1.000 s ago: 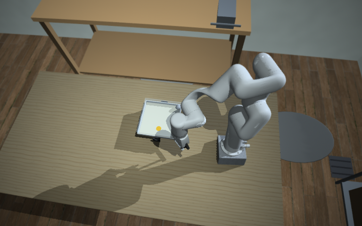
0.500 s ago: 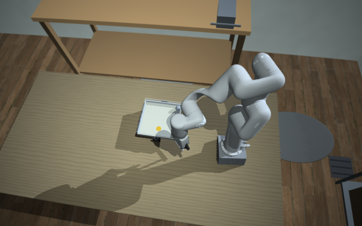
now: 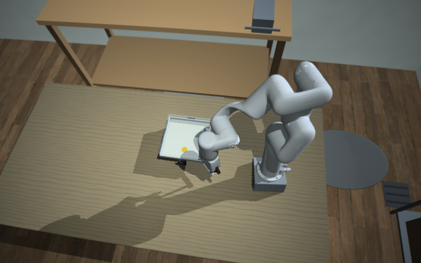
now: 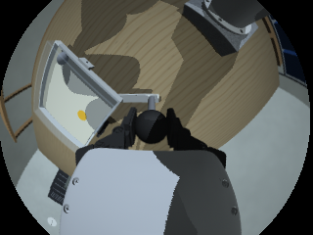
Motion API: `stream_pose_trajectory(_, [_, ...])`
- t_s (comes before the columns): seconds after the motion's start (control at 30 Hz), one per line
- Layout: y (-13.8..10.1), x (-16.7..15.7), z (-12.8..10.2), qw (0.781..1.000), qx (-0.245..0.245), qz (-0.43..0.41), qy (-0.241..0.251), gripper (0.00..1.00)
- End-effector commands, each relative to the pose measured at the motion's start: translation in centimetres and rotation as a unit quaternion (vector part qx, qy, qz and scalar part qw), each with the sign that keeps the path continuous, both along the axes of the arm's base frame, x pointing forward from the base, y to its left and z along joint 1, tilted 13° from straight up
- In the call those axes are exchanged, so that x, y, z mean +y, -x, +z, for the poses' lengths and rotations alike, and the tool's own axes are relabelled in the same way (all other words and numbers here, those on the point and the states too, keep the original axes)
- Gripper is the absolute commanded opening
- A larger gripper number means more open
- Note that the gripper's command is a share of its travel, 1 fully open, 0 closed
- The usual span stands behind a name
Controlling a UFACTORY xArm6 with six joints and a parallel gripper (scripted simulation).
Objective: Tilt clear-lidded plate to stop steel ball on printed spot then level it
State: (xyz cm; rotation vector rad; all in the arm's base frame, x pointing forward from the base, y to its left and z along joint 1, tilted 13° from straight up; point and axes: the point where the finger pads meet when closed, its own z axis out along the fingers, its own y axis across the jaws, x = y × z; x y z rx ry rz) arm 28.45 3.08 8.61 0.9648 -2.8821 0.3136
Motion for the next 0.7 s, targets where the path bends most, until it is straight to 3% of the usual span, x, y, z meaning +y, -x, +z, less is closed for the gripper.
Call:
stream_pose_trajectory(0.0, [-0.33,0.11,0.30,1.000,-0.005,0.001,-0.001,0.00])
stream_pose_trajectory(0.67, [-0.35,0.08,0.46,1.000,-0.005,0.001,-0.001,0.00])
